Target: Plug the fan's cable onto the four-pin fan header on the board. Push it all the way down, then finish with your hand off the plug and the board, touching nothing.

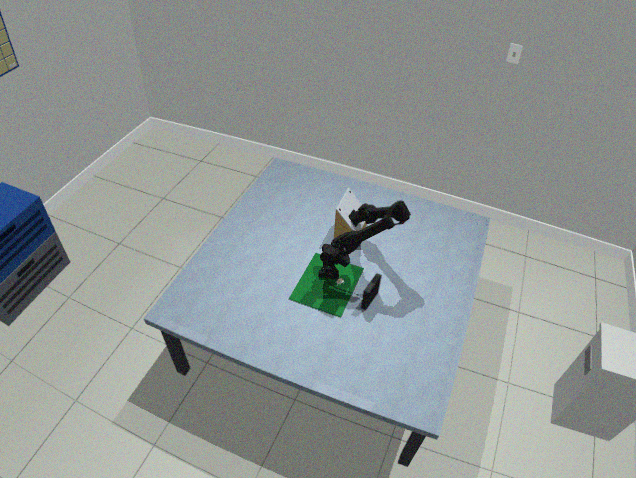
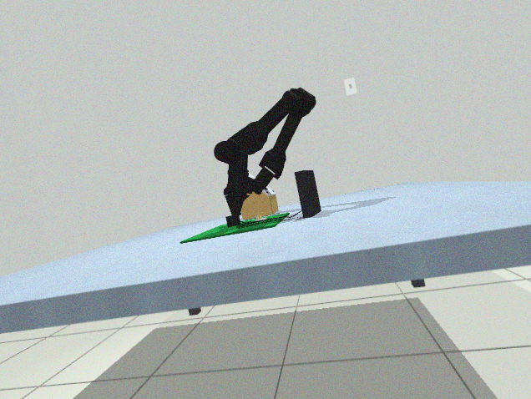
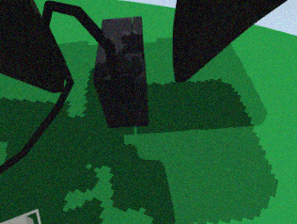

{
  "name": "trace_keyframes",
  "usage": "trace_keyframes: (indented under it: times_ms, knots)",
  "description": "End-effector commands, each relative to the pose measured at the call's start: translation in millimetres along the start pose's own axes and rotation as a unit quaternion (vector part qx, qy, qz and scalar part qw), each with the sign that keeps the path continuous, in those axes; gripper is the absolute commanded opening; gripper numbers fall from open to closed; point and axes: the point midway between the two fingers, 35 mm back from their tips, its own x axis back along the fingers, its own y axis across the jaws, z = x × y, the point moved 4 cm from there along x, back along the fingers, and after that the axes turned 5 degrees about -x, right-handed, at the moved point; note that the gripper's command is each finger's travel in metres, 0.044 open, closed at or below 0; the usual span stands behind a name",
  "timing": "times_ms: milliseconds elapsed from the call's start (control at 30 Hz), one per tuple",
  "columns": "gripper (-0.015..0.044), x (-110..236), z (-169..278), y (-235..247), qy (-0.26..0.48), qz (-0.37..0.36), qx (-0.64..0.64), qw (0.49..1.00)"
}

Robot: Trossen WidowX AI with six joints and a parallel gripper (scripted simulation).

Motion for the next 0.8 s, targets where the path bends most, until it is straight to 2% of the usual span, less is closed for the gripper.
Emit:
trace_keyframes:
  times_ms: [0, 700, 767]
  knots:
    - [0.0196, 0.6, 0.1, -0.5, 0.0, 0.001, 0.001, 1.0]
    - [0.0056, 0.6, 0.1, -0.5, 0.0, 0.001, 0.001, 1.0]
    - [0.0004, 2.3, 0.9, -0.7, 0.001, 0.001, 0.0, 1.0]
